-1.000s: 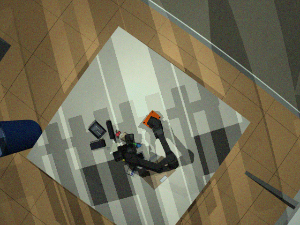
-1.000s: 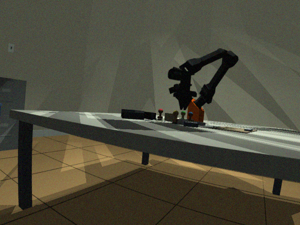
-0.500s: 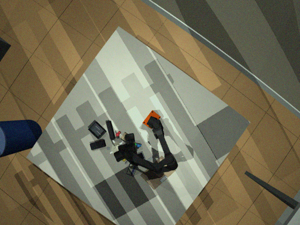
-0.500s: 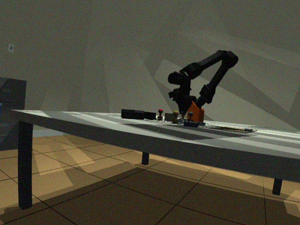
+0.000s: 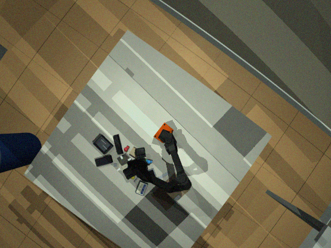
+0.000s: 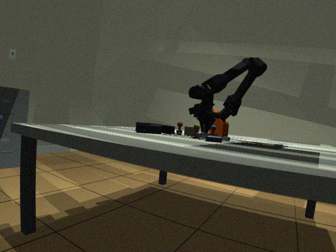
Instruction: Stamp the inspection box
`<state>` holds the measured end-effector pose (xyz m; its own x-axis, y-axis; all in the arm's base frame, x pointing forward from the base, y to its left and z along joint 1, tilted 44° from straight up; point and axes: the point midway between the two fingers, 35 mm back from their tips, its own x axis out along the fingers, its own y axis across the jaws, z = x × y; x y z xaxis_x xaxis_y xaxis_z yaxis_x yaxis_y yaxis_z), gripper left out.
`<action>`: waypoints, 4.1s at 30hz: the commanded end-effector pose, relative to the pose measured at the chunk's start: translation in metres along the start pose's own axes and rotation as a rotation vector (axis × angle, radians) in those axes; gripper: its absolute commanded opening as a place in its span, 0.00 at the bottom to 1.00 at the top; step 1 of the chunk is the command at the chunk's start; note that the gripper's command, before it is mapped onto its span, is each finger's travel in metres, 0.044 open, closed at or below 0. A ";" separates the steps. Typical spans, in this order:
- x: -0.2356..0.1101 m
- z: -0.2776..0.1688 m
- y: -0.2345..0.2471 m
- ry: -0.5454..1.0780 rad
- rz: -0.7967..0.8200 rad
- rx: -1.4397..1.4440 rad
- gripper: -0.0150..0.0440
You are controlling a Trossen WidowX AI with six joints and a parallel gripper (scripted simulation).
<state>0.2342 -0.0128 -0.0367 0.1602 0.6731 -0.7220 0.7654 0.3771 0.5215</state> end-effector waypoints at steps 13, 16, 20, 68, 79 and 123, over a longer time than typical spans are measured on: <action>0.001 0.000 0.000 0.001 0.000 0.001 0.36; 0.001 0.000 0.000 0.001 0.000 0.001 0.29; -0.001 0.000 0.000 0.000 0.000 0.001 0.25; -0.023 0.003 -0.001 -0.003 -0.004 0.002 0.25; -0.028 0.003 -0.001 -0.004 -0.005 0.002 0.25; -0.049 0.002 -0.002 -0.004 -0.006 0.002 0.25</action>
<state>0.2271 -0.0461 -0.0044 0.1611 0.6716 -0.7232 0.7701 0.3728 0.5177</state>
